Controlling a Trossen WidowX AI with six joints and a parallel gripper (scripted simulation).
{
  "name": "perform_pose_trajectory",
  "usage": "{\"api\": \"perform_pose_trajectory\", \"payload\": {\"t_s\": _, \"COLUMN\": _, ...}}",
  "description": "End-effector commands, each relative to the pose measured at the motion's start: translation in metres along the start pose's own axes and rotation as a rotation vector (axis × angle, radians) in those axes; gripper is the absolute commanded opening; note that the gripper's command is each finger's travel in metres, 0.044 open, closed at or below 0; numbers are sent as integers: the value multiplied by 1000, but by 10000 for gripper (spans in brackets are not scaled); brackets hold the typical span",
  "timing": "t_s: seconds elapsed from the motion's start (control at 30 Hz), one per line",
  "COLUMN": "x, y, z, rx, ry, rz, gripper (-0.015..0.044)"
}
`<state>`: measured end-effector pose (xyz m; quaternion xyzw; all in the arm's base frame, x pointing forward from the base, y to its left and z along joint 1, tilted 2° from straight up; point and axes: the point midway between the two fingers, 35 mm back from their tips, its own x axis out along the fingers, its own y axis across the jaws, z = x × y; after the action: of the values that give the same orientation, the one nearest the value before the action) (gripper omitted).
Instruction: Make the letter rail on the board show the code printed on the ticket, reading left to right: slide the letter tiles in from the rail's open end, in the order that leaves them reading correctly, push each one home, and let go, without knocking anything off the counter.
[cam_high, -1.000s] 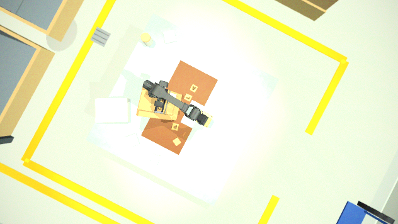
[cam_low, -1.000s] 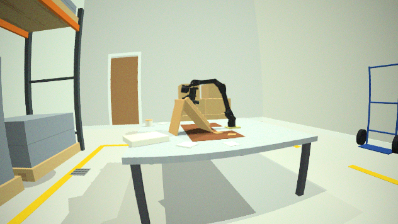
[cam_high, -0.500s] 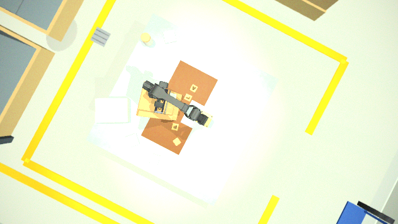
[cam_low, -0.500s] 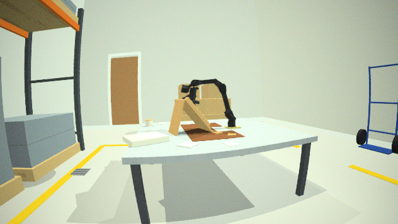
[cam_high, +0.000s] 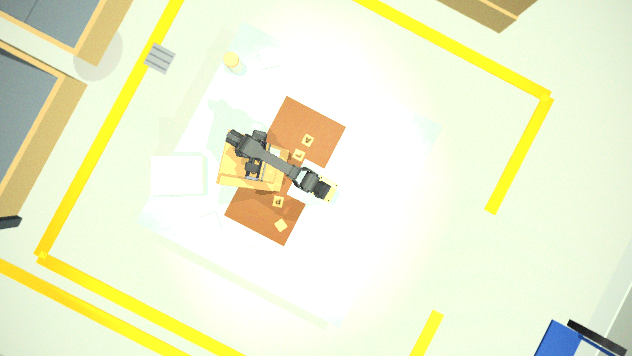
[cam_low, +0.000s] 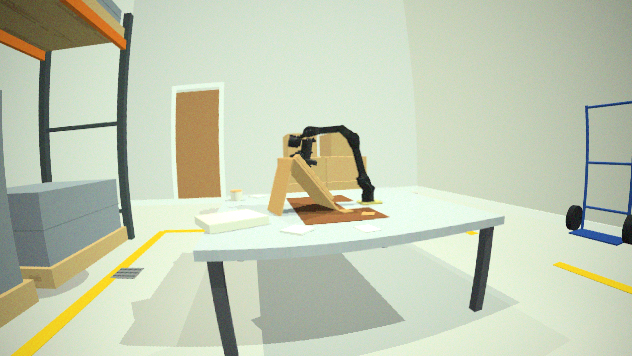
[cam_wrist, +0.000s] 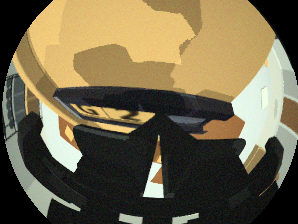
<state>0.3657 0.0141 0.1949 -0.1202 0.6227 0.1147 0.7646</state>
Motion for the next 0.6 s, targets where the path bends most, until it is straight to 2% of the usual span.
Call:
{"api": "perform_pose_trajectory", "payload": {"t_s": 0.0, "x": 0, "y": 1, "z": 0, "rx": 4, "ry": -3, "rz": -3, "gripper": 0}}
{"api": "perform_pose_trajectory", "payload": {"t_s": 0.57, "x": 0, "y": 5, "z": 1, "rx": 4, "ry": -3, "rz": -3, "gripper": 0}}
